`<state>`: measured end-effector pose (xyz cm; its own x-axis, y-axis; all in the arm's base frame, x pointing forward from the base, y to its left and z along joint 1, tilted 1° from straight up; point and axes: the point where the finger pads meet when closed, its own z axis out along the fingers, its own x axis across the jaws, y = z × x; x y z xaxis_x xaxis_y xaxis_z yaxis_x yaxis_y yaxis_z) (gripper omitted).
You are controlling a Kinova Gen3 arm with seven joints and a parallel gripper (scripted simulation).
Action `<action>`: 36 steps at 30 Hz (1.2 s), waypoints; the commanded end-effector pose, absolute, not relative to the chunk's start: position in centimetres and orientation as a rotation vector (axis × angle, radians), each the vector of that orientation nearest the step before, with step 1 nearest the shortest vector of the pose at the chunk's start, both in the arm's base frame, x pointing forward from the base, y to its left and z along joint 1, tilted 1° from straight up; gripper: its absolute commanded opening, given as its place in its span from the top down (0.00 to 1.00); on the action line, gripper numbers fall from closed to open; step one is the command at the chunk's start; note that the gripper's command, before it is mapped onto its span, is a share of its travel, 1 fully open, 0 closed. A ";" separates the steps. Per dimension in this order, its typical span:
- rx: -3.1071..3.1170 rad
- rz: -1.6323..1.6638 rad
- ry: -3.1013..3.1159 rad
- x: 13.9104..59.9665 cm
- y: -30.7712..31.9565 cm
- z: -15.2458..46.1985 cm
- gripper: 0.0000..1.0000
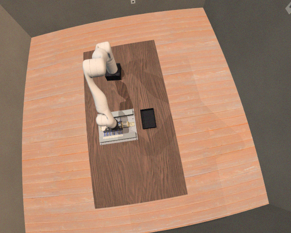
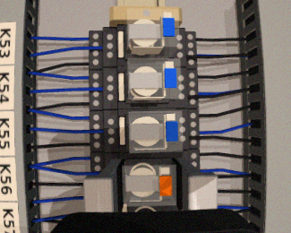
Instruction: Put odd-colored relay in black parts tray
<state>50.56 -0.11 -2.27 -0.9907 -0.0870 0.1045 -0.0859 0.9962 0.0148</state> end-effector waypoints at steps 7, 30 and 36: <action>0.132 -0.016 -3.040 50.6 -0.1 -2.2 1.00; 0.133 -0.019 -3.086 50.5 -0.1 -2.1 1.00; 0.133 -0.020 -3.089 50.5 -0.1 -2.1 1.00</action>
<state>50.40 -0.12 -2.24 -0.9949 -0.0866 0.0514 -0.0859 0.9962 0.0148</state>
